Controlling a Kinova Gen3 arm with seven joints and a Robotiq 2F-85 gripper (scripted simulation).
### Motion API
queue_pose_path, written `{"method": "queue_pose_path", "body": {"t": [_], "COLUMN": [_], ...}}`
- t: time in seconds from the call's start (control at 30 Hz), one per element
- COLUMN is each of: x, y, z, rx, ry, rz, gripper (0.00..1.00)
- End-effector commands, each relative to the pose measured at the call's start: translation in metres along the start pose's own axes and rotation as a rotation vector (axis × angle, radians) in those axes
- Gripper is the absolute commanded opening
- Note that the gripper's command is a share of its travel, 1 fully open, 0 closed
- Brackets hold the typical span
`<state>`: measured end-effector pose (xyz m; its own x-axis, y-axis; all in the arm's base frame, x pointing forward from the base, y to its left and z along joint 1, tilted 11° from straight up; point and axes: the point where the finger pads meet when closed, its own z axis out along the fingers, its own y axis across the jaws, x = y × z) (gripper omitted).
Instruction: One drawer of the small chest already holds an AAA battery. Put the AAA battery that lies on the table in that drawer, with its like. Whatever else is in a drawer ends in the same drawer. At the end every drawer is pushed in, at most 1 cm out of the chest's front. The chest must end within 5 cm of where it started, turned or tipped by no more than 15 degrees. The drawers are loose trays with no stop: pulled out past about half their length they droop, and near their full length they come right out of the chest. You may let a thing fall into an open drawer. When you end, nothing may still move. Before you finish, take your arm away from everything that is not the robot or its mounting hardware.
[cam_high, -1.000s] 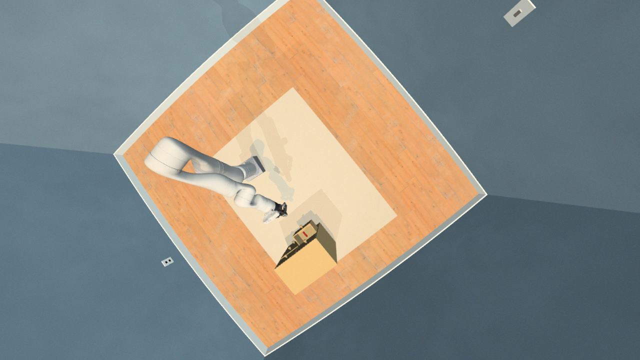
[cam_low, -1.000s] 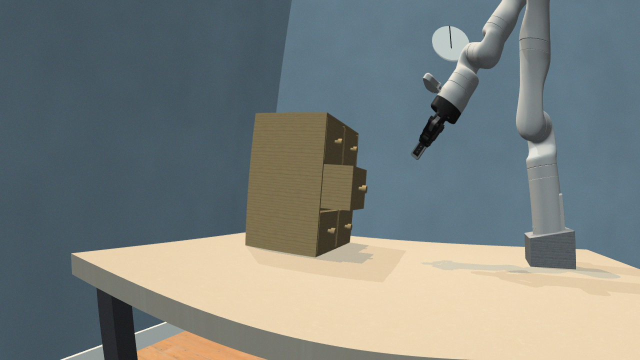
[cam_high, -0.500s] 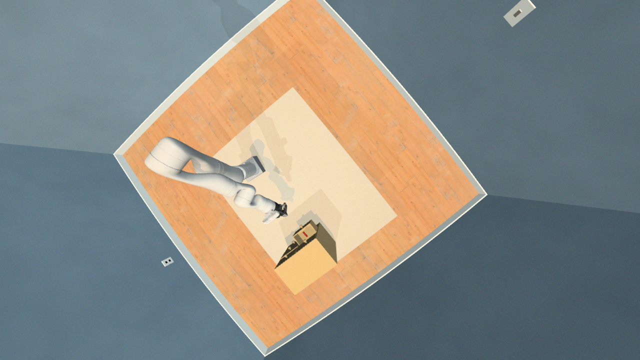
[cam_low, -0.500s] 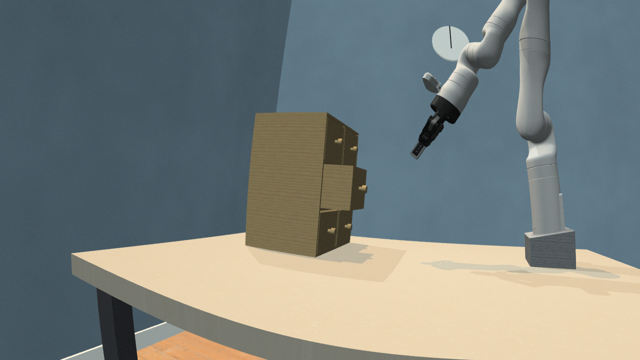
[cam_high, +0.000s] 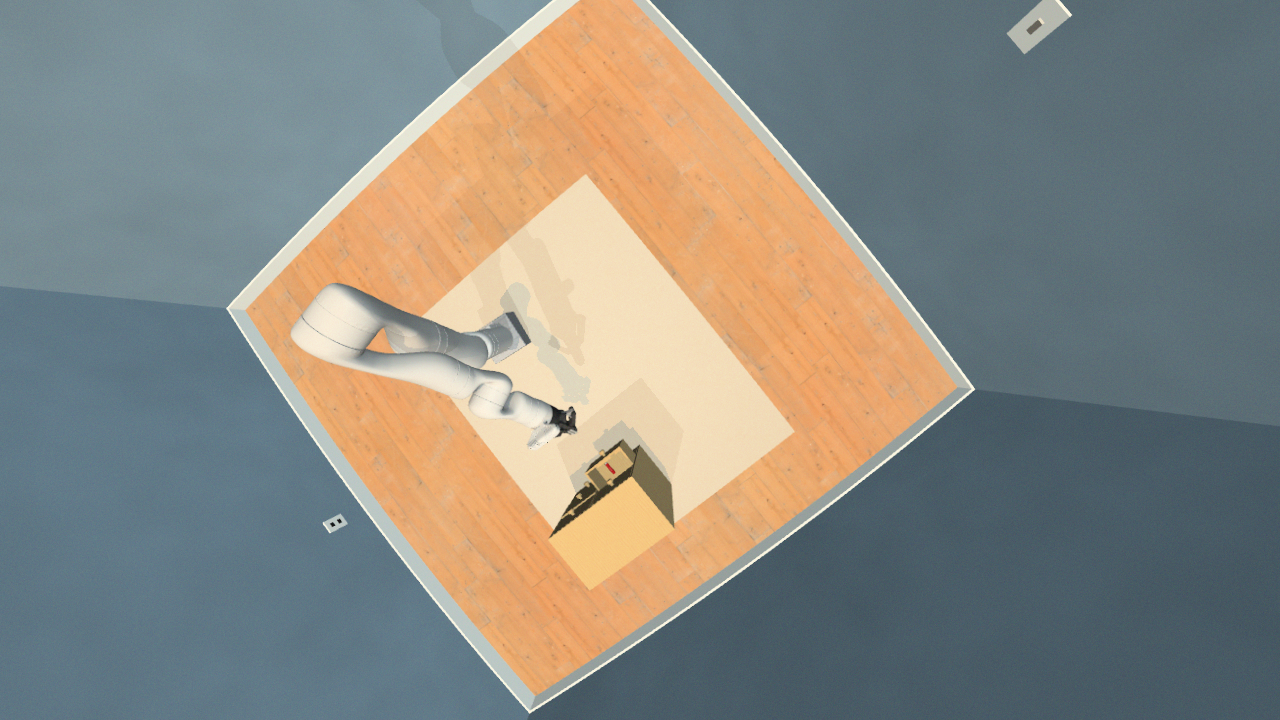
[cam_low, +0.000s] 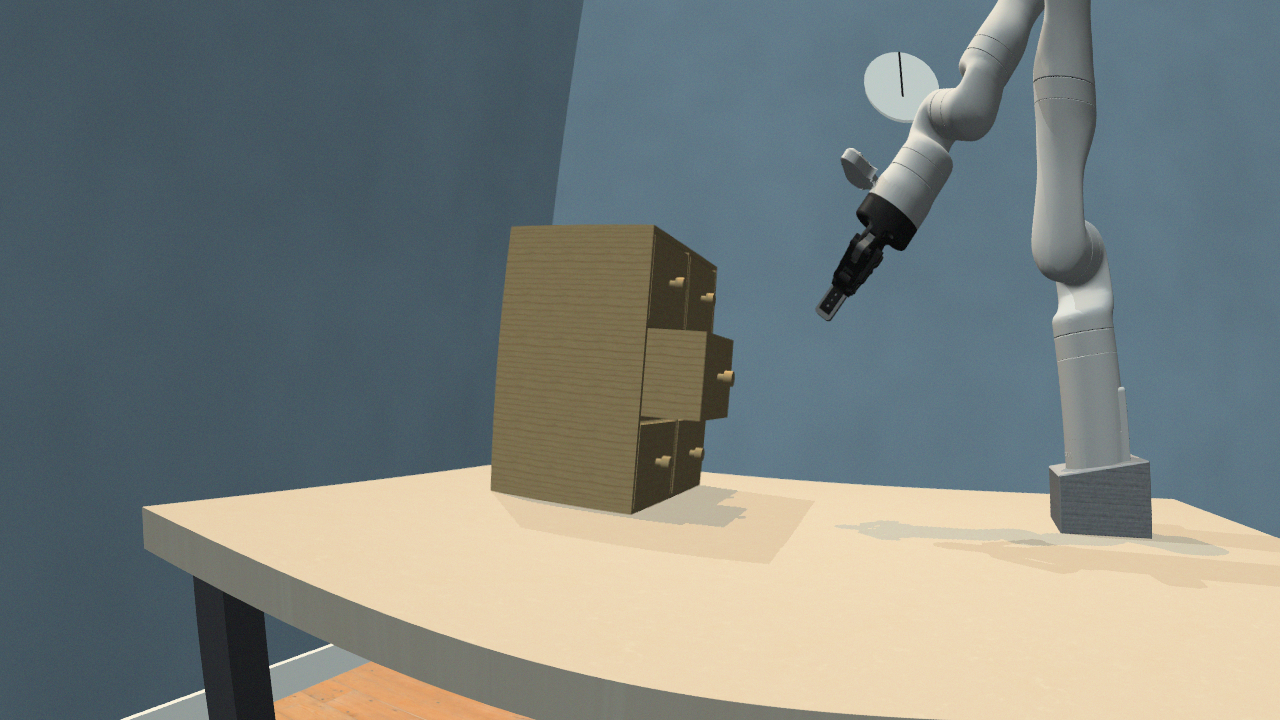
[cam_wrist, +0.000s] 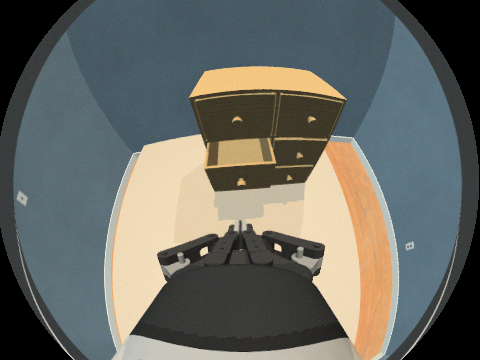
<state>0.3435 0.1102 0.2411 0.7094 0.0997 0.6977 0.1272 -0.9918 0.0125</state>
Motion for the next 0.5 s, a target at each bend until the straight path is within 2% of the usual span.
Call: {"method": "queue_pose_path", "body": {"t": [0.0, 0.47], "x": [-0.0014, -0.0032], "y": [0.002, 0.0028], "z": [0.0037, 0.0077], "rx": [0.007, -0.014], "ry": [0.027, 0.038], "rz": [-0.006, -0.006], "gripper": [0.0, 0.0]}}
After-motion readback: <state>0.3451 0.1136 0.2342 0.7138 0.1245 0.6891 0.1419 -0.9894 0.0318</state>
